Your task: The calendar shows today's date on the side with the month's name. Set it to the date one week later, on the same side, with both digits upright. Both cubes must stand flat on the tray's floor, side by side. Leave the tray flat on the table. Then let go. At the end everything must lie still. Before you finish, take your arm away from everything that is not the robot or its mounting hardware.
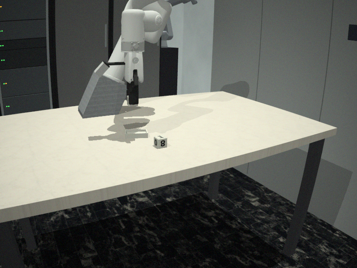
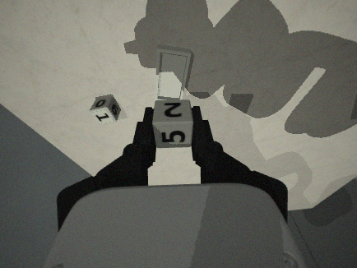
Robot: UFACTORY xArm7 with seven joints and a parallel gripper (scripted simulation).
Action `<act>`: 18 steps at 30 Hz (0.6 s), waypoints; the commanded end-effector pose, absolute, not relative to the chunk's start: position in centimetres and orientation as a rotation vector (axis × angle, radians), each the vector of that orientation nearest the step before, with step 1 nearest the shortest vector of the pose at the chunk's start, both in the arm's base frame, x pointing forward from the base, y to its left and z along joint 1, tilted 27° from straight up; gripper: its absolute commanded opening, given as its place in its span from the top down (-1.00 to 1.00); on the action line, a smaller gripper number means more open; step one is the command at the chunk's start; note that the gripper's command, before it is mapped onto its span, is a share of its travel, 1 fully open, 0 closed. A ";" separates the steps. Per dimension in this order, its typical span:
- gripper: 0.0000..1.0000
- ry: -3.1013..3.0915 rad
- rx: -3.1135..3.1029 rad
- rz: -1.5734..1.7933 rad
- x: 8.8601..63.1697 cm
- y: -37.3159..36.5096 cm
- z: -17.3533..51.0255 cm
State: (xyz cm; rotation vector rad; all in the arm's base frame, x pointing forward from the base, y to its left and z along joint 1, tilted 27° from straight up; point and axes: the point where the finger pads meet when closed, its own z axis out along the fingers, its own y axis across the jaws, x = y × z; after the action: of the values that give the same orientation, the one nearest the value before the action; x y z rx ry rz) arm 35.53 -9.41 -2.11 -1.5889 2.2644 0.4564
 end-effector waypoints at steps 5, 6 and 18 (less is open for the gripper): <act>0.43 2.015 -1.844 0.380 36.2 -8.7 -1.7; 0.43 1.999 -1.858 0.376 36.2 -8.7 -1.7; 0.43 1.701 -2.102 0.296 36.8 -7.7 -1.3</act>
State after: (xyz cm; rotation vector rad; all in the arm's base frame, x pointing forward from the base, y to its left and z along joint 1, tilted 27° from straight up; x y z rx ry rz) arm 36.54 -7.88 -1.49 -2.0301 1.8159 0.3384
